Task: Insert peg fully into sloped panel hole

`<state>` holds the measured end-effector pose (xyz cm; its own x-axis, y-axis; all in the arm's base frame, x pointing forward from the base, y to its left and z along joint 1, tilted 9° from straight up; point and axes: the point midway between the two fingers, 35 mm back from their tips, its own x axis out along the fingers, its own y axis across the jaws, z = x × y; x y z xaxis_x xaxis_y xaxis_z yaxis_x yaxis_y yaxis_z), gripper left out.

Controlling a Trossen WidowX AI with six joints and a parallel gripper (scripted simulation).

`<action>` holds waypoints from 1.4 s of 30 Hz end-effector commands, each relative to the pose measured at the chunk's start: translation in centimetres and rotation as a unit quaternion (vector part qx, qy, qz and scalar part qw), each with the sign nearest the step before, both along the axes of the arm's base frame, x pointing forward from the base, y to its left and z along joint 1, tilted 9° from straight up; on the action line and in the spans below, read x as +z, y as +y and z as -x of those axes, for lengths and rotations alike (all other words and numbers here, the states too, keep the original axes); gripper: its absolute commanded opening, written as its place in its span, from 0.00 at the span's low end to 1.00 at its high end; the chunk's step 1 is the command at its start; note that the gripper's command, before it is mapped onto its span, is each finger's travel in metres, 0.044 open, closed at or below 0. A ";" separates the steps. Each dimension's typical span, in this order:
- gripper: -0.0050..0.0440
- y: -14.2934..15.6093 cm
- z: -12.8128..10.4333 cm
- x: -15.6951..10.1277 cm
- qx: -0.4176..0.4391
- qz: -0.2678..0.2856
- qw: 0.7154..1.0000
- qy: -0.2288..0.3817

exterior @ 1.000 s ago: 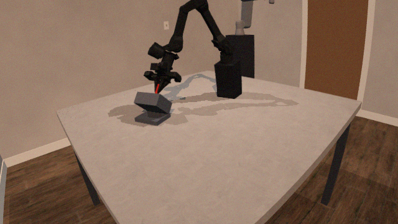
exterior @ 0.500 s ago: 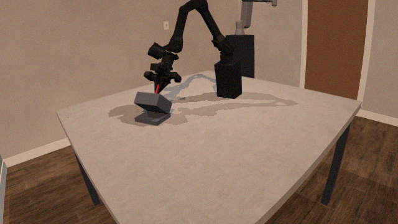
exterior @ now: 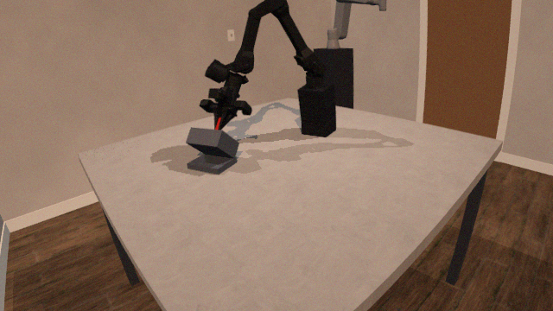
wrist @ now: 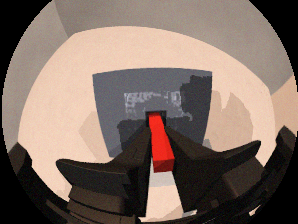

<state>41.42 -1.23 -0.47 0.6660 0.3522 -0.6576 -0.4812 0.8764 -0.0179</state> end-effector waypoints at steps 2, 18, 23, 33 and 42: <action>0.10 -0.1 -0.5 0.9 -0.003 0.003 1.000 -0.012; 0.10 -0.1 -0.7 0.8 -0.003 0.003 1.000 -0.012; 0.10 0.0 -0.7 0.7 -0.003 0.003 1.000 -0.012; 0.10 0.0 -0.8 0.6 -0.003 0.003 1.000 -0.013; 0.10 0.1 -0.9 0.6 -0.003 0.003 1.000 -0.013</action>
<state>41.75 -1.05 -0.80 0.6659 0.3522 -0.6577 -0.4812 0.8764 -0.0179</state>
